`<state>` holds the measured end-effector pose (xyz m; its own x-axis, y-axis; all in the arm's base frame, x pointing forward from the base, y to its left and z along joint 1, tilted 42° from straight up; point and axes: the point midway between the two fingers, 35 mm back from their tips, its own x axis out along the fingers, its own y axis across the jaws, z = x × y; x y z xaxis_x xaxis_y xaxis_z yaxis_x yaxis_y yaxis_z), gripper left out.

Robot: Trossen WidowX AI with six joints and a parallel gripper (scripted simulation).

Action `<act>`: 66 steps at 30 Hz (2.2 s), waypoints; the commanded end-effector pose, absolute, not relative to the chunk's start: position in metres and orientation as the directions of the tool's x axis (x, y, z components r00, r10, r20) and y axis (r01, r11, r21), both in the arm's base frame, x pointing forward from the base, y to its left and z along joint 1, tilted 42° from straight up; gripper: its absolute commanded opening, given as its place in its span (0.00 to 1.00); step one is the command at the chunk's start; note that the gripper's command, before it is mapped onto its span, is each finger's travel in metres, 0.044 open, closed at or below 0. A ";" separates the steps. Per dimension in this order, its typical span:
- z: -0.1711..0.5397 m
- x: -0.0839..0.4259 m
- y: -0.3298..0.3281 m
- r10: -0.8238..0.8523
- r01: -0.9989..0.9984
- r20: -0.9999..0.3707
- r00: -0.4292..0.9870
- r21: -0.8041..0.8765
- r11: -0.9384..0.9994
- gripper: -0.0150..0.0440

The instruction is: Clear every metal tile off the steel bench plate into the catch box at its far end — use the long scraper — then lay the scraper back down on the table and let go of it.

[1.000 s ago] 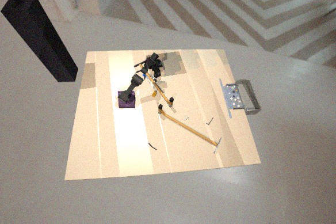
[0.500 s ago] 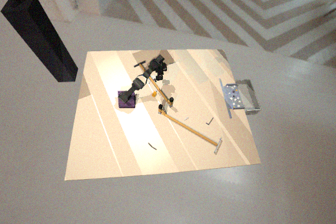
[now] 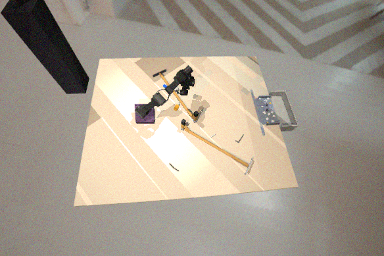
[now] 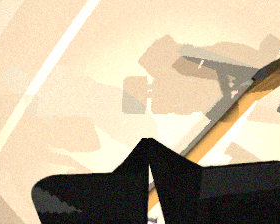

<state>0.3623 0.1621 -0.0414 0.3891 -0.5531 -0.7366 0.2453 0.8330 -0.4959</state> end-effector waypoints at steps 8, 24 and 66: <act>-0.008 0.373 0.139 -0.584 0.385 -0.744 0.325 -0.460 0.800 0.25; 0.043 0.379 0.096 -0.629 0.579 -0.747 0.215 -0.422 0.698 0.25; 0.138 0.359 0.002 -0.668 0.862 -0.744 -0.011 -0.346 0.371 0.25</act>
